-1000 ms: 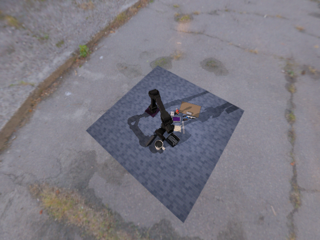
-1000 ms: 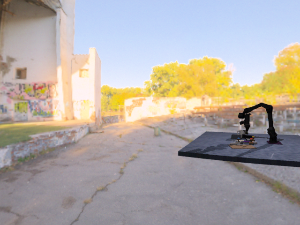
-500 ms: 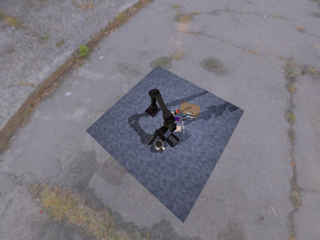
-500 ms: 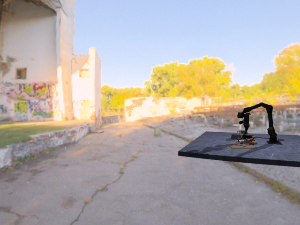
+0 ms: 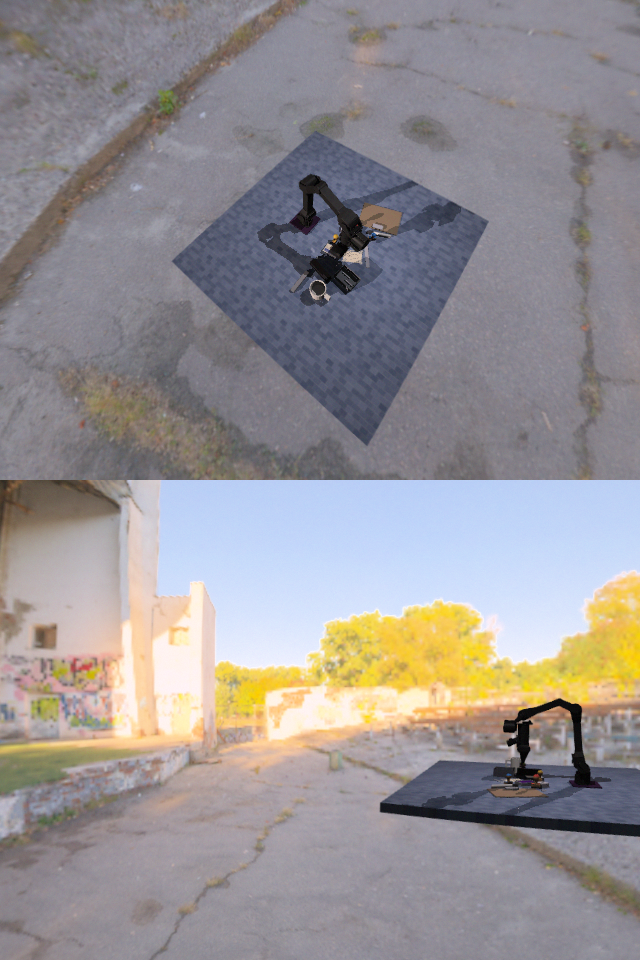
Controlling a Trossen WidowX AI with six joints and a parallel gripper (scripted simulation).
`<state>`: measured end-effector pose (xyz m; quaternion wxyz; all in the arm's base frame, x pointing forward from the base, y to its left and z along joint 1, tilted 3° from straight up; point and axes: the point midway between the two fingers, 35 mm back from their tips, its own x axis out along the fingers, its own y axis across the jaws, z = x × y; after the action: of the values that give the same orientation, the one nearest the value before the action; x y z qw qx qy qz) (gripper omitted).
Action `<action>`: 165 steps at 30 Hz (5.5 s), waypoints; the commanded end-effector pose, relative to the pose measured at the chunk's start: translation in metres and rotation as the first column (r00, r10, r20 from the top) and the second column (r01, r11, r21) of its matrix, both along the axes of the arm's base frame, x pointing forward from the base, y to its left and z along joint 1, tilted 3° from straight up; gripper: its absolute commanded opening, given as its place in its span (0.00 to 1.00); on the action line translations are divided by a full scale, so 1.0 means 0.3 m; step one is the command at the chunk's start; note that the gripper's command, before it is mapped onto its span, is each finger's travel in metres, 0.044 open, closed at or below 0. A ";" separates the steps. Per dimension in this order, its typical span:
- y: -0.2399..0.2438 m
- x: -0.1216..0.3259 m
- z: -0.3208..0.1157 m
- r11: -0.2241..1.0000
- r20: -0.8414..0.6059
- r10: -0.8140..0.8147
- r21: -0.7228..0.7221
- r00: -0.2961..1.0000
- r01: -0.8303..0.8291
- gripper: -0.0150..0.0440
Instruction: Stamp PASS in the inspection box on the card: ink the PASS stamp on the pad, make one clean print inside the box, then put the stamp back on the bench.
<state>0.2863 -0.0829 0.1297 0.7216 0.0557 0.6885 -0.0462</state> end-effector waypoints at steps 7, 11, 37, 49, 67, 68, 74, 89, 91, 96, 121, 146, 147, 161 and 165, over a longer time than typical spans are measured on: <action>0.154 0.015 0.007 1.000 -0.004 -0.003 0.000 1.000 0.003 0.25; 0.221 0.016 0.010 1.000 -0.004 -0.003 0.002 1.000 0.003 0.25; 0.362 0.008 -0.014 1.000 -0.003 -0.002 0.006 1.000 0.002 0.25; 0.363 0.010 -0.041 1.000 -0.004 -0.002 0.006 1.000 0.002 0.25; 0.365 0.013 -0.080 1.000 -0.004 -0.001 0.005 1.000 0.001 0.25; 0.365 0.013 -0.083 1.000 -0.004 -0.001 0.005 1.000 0.001 0.25; 0.366 0.013 -0.096 1.000 -0.004 0.000 0.005 1.000 0.000 0.25; 0.368 0.013 -0.129 1.000 -0.004 0.001 0.004 1.000 -0.001 0.25; 0.368 0.013 -0.133 1.000 -0.004 0.001 0.004 1.000 -0.001 0.25; 0.368 0.012 -0.144 1.000 -0.004 0.001 0.004 1.000 -0.001 0.25; 0.369 0.012 -0.167 1.000 -0.003 0.005 0.003 1.000 -0.005 0.25; 0.370 0.012 -0.177 1.000 -0.003 0.005 0.003 1.000 -0.005 0.25; 0.370 0.012 -0.177 1.000 -0.003 0.005 0.003 1.000 -0.005 0.25; 0.370 0.012 -0.181 1.000 -0.003 0.005 0.003 1.000 -0.005 0.25; 0.370 0.012 -0.181 1.000 -0.003 0.005 0.003 1.000 -0.005 0.25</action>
<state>0.2902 0.0287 0.0776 0.7207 0.0564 0.6898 -0.0411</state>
